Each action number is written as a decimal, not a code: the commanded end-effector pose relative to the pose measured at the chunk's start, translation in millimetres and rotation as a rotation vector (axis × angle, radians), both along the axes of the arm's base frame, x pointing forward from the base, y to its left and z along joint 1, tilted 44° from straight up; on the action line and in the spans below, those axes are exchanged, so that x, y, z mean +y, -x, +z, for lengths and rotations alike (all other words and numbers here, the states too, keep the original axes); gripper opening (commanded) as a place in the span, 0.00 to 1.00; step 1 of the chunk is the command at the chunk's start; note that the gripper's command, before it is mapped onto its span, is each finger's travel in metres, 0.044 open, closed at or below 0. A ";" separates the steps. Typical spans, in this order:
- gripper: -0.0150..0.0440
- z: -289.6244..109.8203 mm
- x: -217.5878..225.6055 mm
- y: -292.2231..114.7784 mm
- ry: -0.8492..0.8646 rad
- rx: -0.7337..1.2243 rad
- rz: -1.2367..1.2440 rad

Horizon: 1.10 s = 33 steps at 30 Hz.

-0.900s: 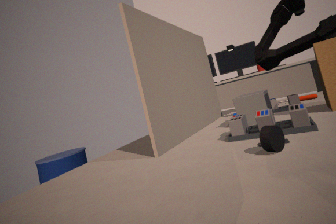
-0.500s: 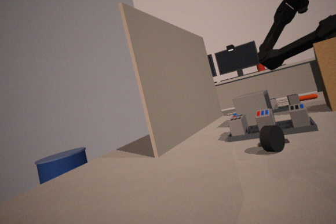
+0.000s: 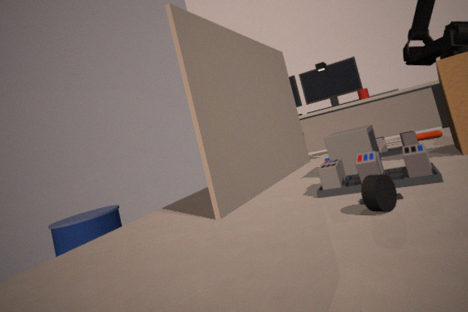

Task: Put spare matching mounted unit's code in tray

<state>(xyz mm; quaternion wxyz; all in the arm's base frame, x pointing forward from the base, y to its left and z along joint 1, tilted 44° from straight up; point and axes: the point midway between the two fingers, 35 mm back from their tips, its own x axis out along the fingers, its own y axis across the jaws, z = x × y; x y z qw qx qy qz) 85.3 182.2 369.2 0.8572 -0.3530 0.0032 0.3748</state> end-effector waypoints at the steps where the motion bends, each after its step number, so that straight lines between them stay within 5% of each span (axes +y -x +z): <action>1: 1.00 -17.0 21.8 -26.5 0.096 0.044 -0.176; 17: 1.00 -113.0 12.4 -168.2 0.307 0.327 -0.849; 33: 1.00 -244.9 -122.1 -277.1 0.430 0.722 -1.521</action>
